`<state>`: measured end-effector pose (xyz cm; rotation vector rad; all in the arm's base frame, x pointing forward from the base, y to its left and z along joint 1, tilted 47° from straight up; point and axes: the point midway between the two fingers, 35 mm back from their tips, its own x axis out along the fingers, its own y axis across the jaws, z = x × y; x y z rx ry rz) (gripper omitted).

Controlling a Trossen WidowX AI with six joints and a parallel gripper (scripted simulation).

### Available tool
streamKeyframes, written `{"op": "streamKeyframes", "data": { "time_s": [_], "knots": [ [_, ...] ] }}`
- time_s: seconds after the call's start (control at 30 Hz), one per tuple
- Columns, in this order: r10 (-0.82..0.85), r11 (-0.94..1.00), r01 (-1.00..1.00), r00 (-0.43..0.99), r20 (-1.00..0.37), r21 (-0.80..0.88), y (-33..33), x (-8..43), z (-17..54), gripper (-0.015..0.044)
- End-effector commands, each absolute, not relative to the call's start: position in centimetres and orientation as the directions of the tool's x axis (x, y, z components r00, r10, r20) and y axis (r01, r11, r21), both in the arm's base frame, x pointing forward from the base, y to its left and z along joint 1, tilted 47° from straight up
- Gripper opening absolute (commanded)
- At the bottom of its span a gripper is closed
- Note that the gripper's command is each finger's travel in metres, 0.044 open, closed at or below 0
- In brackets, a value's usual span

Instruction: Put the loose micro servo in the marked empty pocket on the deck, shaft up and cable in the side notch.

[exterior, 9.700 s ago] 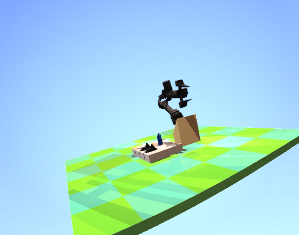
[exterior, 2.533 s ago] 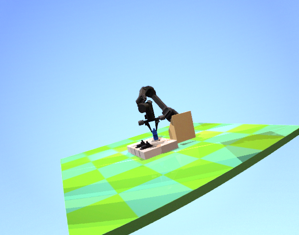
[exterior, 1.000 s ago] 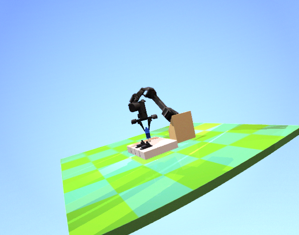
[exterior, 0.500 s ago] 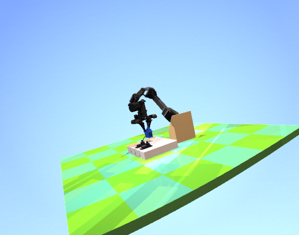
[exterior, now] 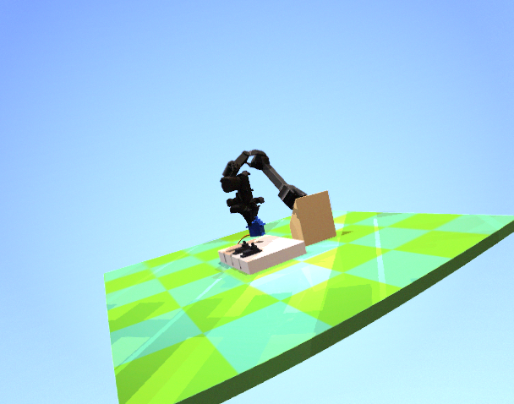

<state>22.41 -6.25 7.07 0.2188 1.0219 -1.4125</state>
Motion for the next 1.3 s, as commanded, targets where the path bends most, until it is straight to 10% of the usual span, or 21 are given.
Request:
{"op": "streamKeyframes", "data": {
  "time_s": [0.0,0.8,1.27],
  "knots": [
    [-0.706,0.311,0.801,-0.166,-0.688,-0.512,-6.3,22.4,7.2,0.0000],
    [-0.706,0.679,0.118,-0.166,-0.688,-0.725,-6.3,22.4,7.2,0.0000],
    [-0.706,0.683,0.097,-0.165,-0.688,-0.724,-6.7,24.6,7.1,0.0000]
  ]
}}
